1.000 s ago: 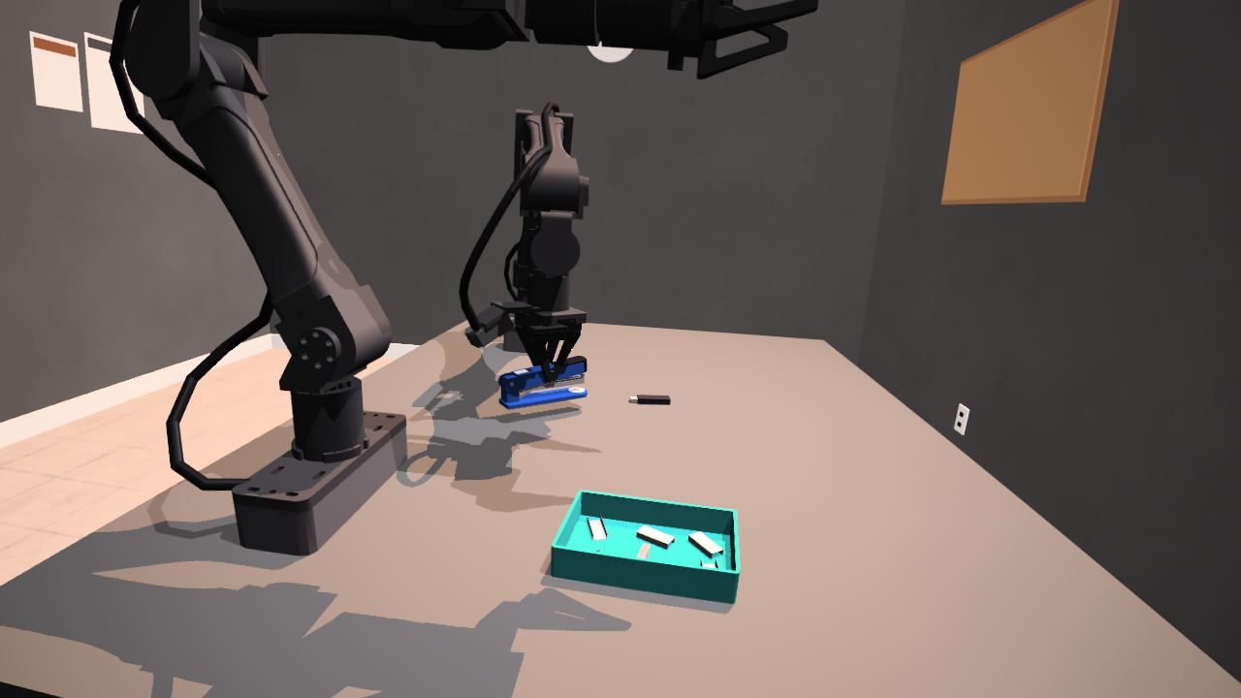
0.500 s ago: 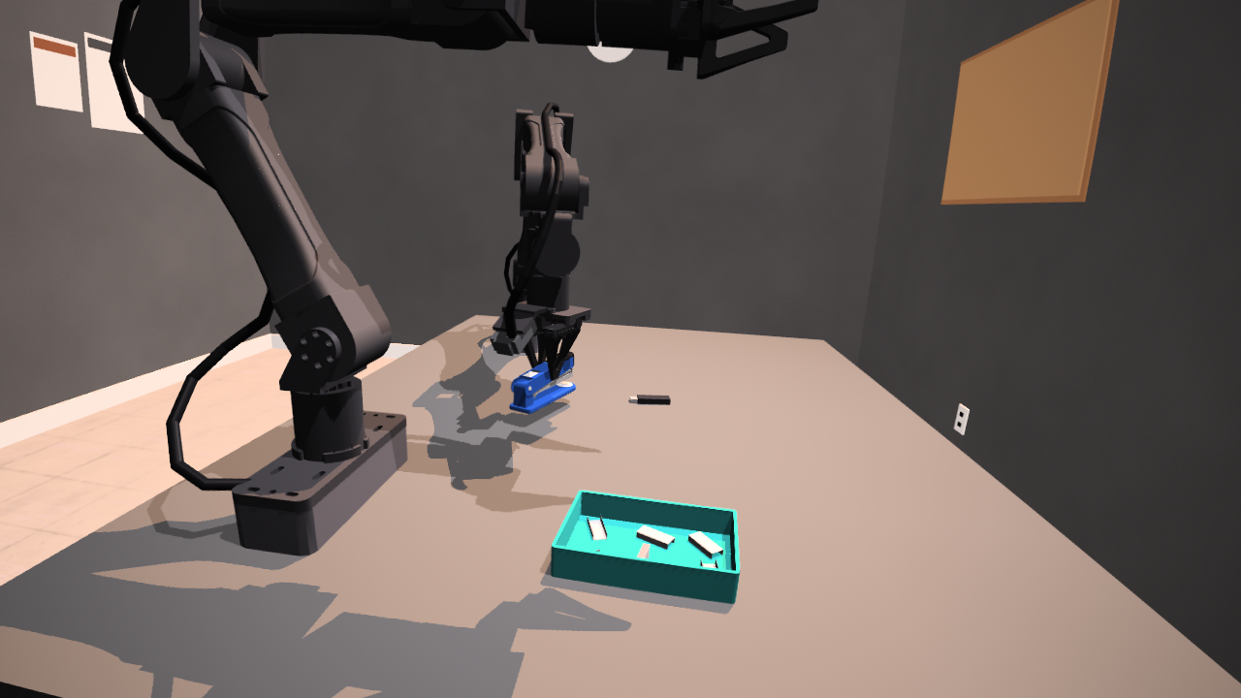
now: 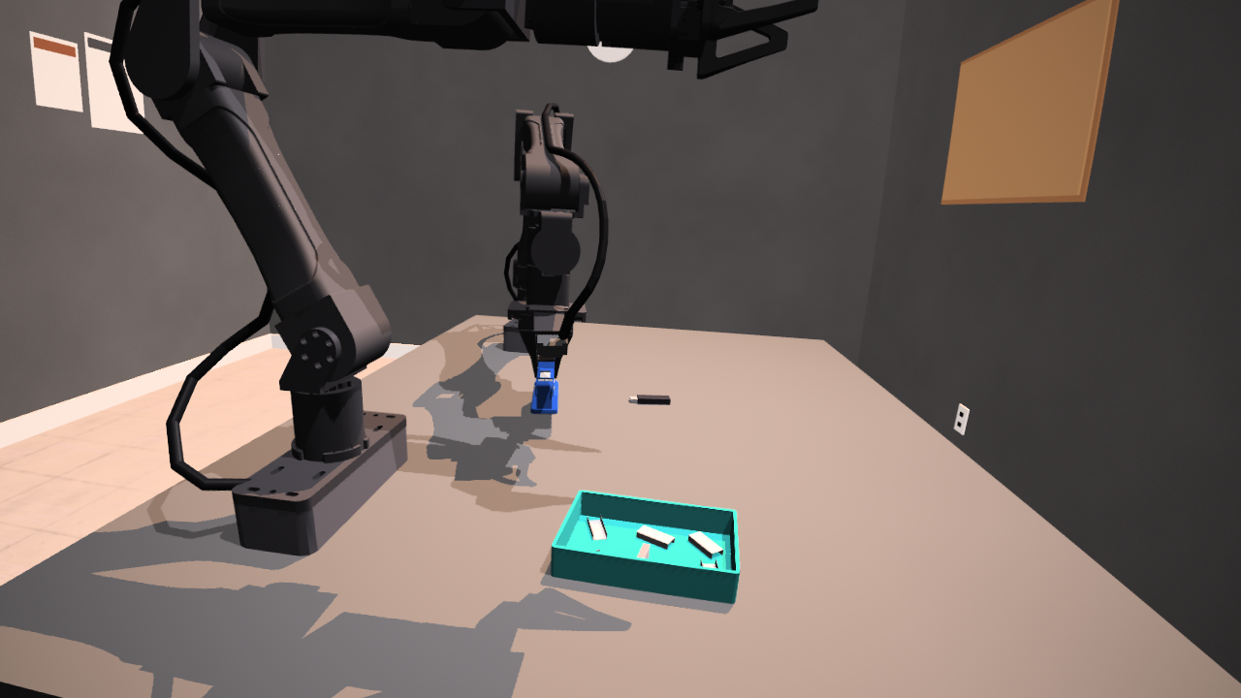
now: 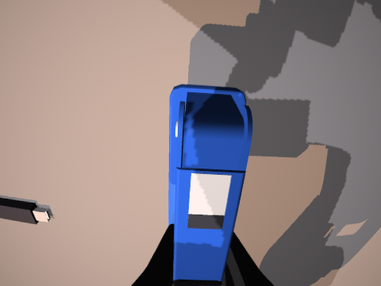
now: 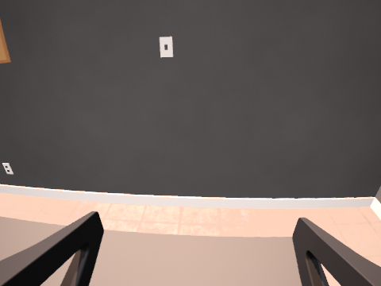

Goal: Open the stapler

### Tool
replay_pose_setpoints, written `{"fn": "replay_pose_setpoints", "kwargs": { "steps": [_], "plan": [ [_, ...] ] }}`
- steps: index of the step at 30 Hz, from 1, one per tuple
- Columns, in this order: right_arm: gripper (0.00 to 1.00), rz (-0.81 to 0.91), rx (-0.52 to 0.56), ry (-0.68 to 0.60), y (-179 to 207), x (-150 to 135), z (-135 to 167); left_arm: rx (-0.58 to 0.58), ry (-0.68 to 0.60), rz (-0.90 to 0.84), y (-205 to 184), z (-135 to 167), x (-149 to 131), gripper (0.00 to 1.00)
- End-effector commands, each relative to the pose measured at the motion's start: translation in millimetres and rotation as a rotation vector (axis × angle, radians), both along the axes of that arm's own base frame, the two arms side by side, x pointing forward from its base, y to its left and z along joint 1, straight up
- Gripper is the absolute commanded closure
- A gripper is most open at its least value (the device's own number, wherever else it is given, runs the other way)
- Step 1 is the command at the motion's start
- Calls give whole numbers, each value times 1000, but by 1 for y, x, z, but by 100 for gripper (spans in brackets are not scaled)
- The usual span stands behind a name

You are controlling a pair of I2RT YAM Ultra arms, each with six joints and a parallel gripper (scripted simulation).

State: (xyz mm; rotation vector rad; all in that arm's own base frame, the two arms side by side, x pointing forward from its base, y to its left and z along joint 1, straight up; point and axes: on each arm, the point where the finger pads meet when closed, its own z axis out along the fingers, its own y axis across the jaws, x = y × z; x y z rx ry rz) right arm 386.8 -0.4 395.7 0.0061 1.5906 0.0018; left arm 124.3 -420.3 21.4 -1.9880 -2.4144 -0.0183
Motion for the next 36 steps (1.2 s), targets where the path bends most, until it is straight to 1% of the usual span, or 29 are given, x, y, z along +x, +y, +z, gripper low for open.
{"fn": "replay_pose_setpoints", "kwargs": {
  "steps": [1, 8, 10, 14, 23, 28, 30, 33, 36],
  "plan": [
    [0, 3, -5, -36, 1, -7, 18, -15, 1, 250, -5, 9, 6, 83],
    [0, 3, -5, -36, 1, -7, 18, -13, 0, 505, -5, 9, 6, 83],
    [0, 3, -5, -36, 1, -7, 18, -13, 0, 505, -5, 9, 6, 83],
    [0, 3, -5, -36, 1, -7, 18, -17, -1, 557, -5, 11, 6, 83],
    [0, 3, -5, -36, 1, -7, 18, -23, -2, 534, -6, 13, 7, 83],
    [0, 3, -5, -36, 1, -7, 18, -13, 1, 607, -7, 10, 9, 83],
    [0, 3, -5, -36, 1, -7, 18, -22, 0, 639, -9, 3, 11, 83],
    [0, 3, -5, -36, 1, -7, 18, -37, -1, 639, -11, 2, 11, 83],
    [0, 3, -5, -36, 1, -7, 18, -26, -1, 633, -9, -5, 7, 83]
  ]
}}
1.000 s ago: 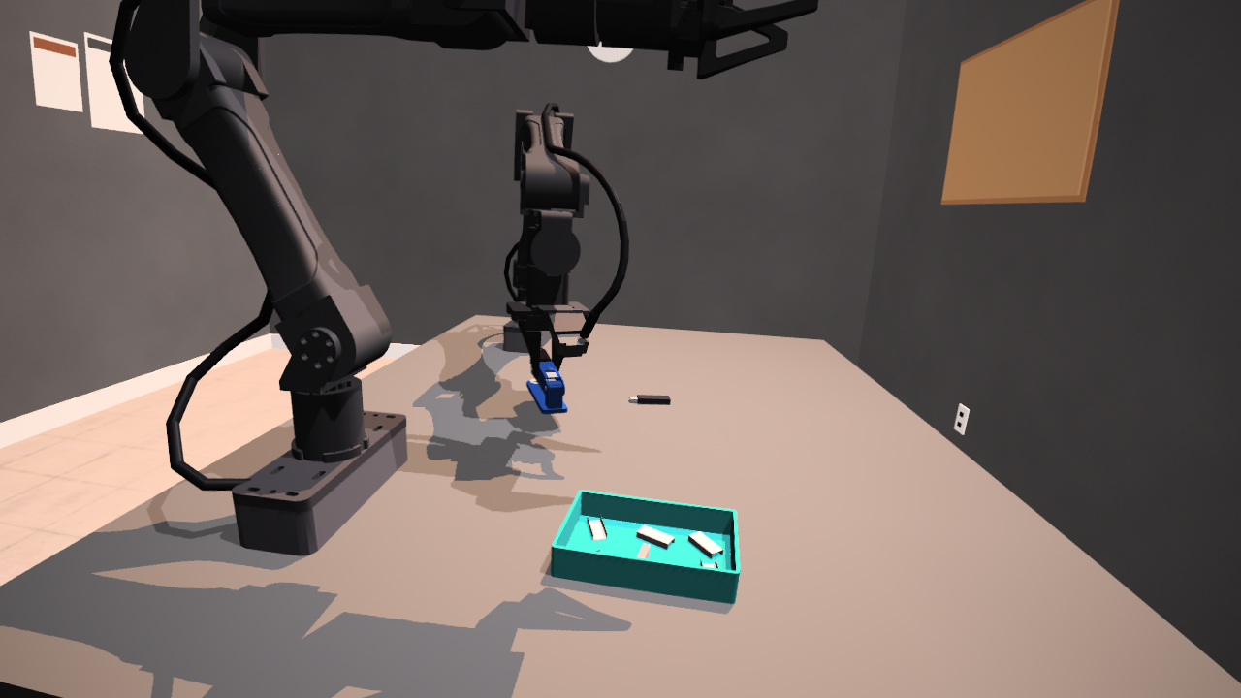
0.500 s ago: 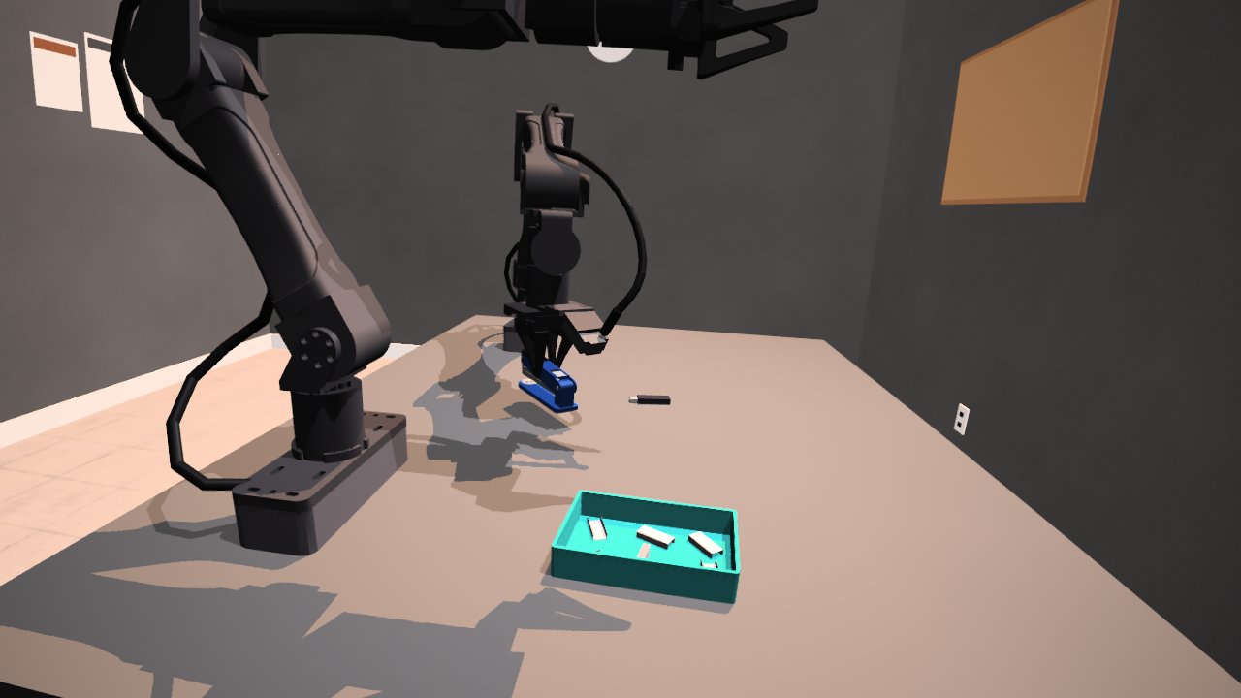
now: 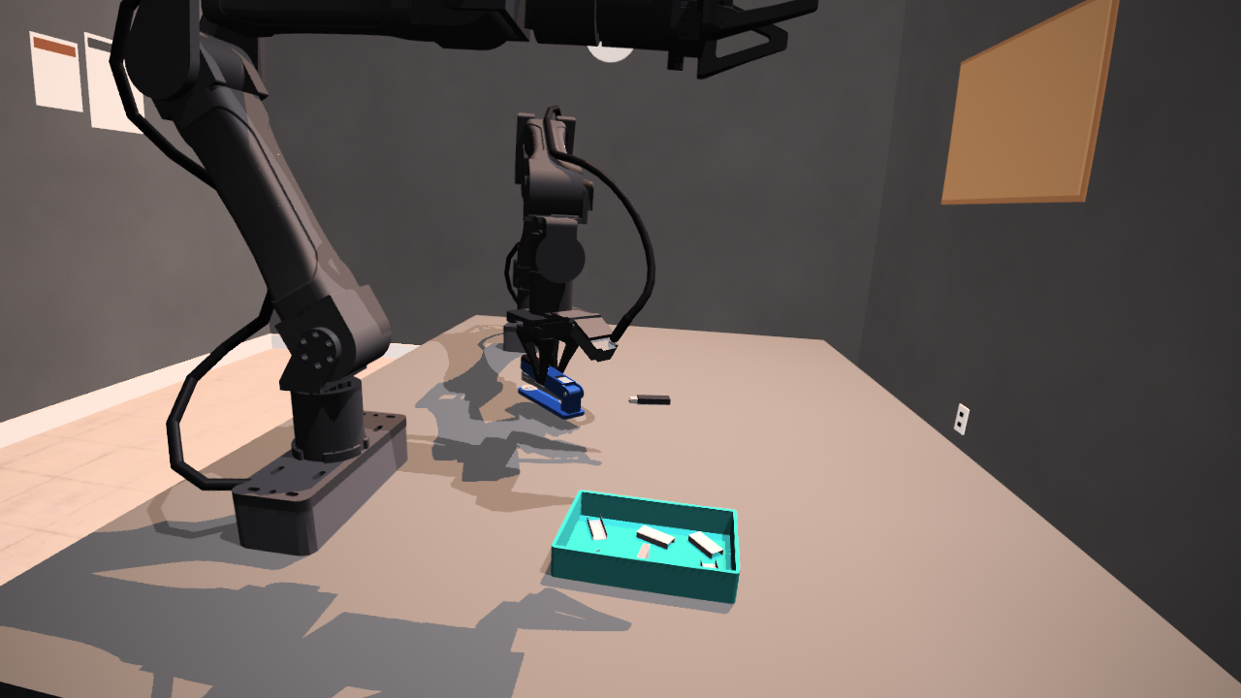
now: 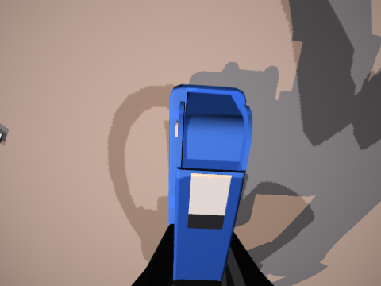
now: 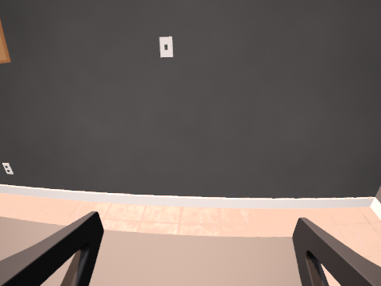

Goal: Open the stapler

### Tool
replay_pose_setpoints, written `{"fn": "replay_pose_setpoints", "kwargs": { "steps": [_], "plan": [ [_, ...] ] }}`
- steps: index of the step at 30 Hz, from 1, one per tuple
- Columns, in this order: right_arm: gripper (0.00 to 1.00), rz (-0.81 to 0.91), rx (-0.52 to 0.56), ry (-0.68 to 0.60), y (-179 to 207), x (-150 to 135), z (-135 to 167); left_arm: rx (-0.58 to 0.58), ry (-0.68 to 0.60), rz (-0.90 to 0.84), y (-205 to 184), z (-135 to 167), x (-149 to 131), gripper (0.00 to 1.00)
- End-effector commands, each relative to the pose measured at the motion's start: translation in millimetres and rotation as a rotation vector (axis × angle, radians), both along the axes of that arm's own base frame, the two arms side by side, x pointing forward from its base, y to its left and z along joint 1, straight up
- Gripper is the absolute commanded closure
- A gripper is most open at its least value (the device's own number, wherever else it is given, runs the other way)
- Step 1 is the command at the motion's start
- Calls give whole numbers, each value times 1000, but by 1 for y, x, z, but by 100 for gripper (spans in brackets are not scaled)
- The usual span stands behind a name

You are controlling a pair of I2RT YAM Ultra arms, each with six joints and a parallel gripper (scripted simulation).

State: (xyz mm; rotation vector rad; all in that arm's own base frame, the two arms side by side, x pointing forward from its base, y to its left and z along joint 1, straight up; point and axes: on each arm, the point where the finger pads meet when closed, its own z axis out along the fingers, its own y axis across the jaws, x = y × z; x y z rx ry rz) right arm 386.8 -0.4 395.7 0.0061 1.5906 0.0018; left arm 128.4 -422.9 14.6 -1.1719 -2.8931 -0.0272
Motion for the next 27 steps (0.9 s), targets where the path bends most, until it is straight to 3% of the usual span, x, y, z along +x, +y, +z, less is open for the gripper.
{"fn": "replay_pose_setpoints", "kwargs": {
  "steps": [1, 27],
  "plan": [
    [0, 3, -5, -36, 1, -7, 18, -35, -8, 25, -6, 0, 3, 83],
    [0, 3, -5, -36, 1, -7, 18, -46, -11, 20, -8, -8, 0, 83]
  ]
}}
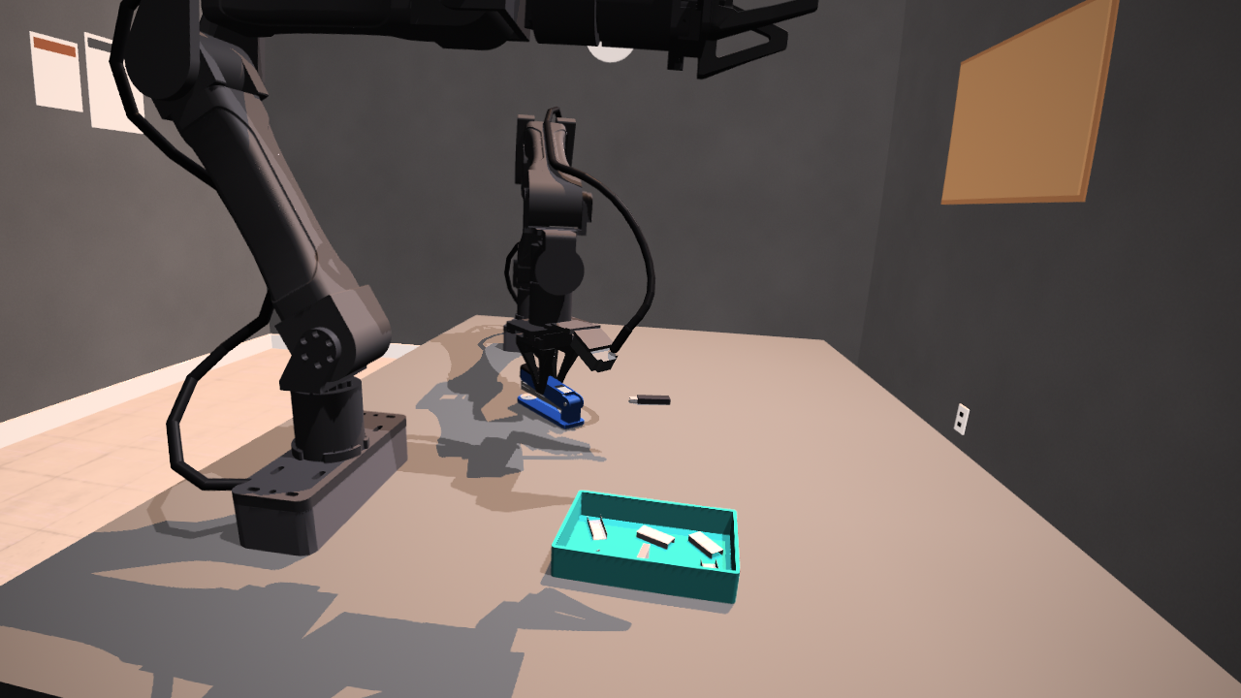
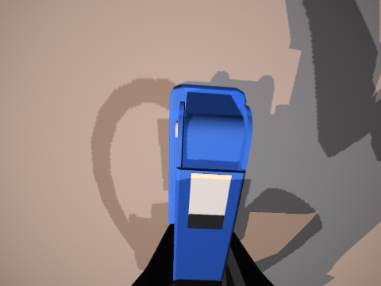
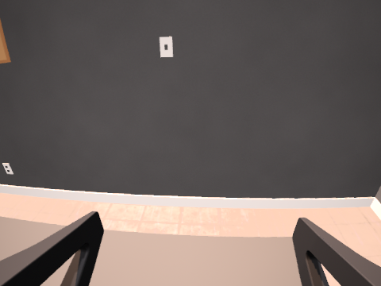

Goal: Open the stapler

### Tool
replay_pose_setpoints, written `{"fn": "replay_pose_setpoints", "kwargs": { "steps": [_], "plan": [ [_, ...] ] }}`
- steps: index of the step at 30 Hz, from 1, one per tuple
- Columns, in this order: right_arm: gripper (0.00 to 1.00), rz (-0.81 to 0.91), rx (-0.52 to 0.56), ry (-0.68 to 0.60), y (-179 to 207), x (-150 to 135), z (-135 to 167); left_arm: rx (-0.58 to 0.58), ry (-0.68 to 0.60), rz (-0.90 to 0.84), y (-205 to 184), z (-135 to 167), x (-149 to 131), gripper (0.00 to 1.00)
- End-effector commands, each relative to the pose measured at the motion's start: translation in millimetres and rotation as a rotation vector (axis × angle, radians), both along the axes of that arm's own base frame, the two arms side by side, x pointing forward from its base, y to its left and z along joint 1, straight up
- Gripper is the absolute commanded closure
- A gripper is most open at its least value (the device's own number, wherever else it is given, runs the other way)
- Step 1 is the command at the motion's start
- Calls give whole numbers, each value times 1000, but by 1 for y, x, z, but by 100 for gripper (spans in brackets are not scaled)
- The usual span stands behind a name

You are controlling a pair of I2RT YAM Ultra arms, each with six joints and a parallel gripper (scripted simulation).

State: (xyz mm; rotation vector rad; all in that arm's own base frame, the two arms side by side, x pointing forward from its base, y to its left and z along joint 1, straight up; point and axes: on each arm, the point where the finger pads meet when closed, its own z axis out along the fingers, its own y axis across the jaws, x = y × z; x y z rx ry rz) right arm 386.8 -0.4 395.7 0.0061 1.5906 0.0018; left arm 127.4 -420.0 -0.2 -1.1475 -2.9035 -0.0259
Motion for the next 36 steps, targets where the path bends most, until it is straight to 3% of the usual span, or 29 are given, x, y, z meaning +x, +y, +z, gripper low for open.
{"fn": "replay_pose_setpoints", "kwargs": {
  "steps": [1, 16, 20, 21, 36],
  "plan": [
    [0, 3, -5, -36, 1, -7, 18, -45, -11, 3, -10, 6, 1, 83],
    [0, 3, -5, -36, 1, -7, 18, -41, -10, 2, -10, 1, 0, 83],
    [0, 3, -5, -36, 1, -7, 18, -50, -14, 1, -9, 6, 2, 42],
    [0, 3, -5, -36, 1, -7, 18, -56, -16, 2, -10, 8, 4, 41],
    [0, 3, -5, -36, 1, -7, 18, -82, -26, 5, -10, 35, 10, 41]
  ]
}}
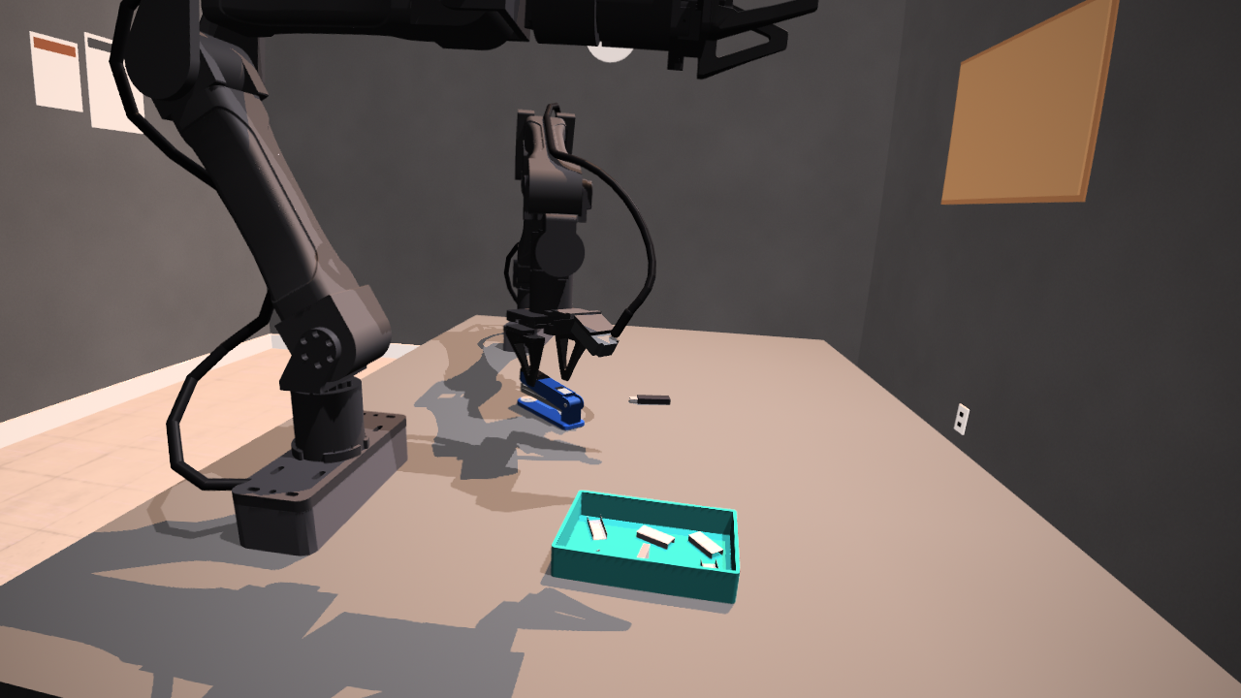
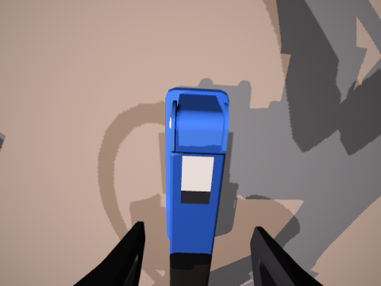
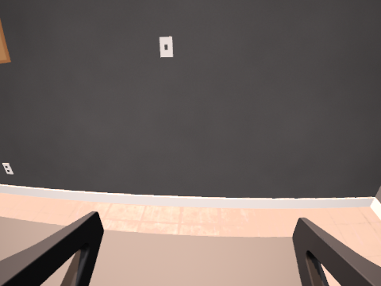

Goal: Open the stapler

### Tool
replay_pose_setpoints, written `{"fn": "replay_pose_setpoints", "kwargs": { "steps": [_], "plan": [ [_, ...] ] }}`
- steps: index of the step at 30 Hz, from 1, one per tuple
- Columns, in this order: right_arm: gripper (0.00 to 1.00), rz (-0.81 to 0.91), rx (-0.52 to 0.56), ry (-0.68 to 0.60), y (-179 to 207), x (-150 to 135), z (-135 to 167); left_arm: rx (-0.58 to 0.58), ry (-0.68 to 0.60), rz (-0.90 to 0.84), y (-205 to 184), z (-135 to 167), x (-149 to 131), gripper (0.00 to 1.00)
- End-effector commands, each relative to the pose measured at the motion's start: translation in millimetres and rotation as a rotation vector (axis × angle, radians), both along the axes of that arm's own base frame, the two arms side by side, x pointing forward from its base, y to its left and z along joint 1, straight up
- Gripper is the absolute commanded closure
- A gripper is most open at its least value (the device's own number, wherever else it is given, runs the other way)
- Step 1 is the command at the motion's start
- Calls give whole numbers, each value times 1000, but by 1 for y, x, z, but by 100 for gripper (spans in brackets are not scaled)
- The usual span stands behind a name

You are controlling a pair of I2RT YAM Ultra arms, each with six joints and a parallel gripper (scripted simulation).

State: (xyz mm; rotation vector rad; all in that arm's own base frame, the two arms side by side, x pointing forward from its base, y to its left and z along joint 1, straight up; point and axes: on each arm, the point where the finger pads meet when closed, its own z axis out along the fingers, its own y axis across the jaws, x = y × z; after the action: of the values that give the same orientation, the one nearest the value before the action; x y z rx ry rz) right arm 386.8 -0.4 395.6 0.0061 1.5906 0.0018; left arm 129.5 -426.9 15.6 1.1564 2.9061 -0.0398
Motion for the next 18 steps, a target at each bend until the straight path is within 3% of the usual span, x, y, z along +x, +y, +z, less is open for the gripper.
{"fn": "replay_pose_setpoints", "kwargs": {
  "steps": [1, 4, 7, 8, 11, 18],
  "plan": [
    [0, 3, -5, -36, 1, -7, 18, -31, -10, 10, -3, 22, 8, 41],
    [0, 3, -5, -36, 1, -7, 18, -31, -10, 8, -3, 28, 8, 41],
    [0, 3, -5, -36, 1, -7, 18, -31, -10, 15, -2, 36, 8, 7],
    [0, 3, -5, -36, 1, -7, 18, -31, -10, 15, -2, 41, 8, 0],
    [0, 3, -5, -36, 1, -7, 18, -31, -10, 15, -1, 61, 8, 0],
    [0, 3, -5, -36, 1, -7, 18, 20, 7, 13, 2, 46, 1, 0]
  ]
}}
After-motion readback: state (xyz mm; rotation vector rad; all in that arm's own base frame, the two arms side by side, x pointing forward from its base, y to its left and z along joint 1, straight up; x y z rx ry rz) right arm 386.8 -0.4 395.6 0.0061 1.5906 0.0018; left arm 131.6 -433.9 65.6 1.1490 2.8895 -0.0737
